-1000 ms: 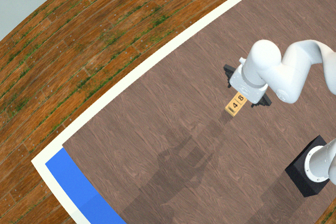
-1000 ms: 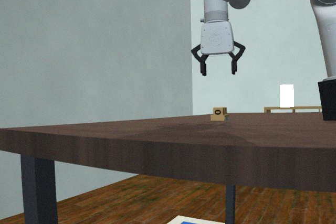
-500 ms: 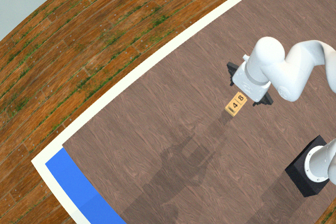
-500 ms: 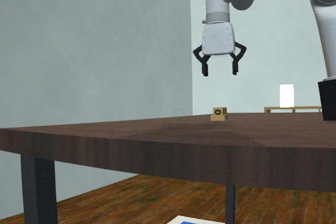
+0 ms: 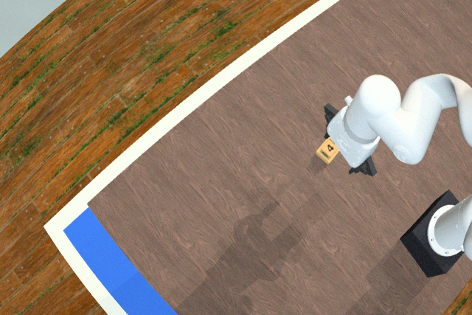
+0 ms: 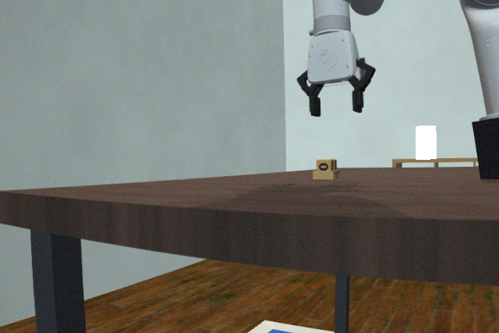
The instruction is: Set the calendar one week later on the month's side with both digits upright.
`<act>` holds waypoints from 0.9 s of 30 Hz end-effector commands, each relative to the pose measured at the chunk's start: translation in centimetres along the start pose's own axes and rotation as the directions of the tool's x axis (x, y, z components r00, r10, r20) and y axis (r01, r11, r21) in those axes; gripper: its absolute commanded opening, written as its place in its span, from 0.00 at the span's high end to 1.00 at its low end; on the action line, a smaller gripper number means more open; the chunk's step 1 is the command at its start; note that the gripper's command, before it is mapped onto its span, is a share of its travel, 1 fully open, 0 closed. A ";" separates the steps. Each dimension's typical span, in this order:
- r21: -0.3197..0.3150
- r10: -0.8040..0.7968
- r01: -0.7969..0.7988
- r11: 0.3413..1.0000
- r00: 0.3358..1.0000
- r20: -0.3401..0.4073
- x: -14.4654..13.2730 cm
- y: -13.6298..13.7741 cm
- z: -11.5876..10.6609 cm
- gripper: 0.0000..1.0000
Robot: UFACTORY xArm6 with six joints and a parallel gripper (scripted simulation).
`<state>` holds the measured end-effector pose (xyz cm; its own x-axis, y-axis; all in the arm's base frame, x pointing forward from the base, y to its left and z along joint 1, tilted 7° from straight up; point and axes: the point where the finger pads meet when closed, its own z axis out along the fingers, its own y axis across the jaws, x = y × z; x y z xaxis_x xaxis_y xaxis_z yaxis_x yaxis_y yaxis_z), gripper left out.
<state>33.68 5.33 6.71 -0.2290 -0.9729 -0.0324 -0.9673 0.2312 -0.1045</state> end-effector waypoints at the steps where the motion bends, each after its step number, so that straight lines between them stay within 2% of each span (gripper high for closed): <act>1: 0.025 0.142 -0.142 0.990 0.990 -0.020 -1.5 1.6 0.3 0.00; 9: 0.028 0.361 -0.360 0.933 0.933 -0.012 -3.5 4.9 1.0 0.00; 19: 0.029 0.372 -0.371 0.928 0.928 -0.013 -3.6 5.1 1.5 0.00; 27: 0.029 0.372 -0.371 0.928 0.928 -0.013 -3.6 5.1 5.0 0.00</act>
<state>29.70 9.97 2.89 -0.5734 -0.8174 -0.0546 -0.8103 0.5757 -0.1094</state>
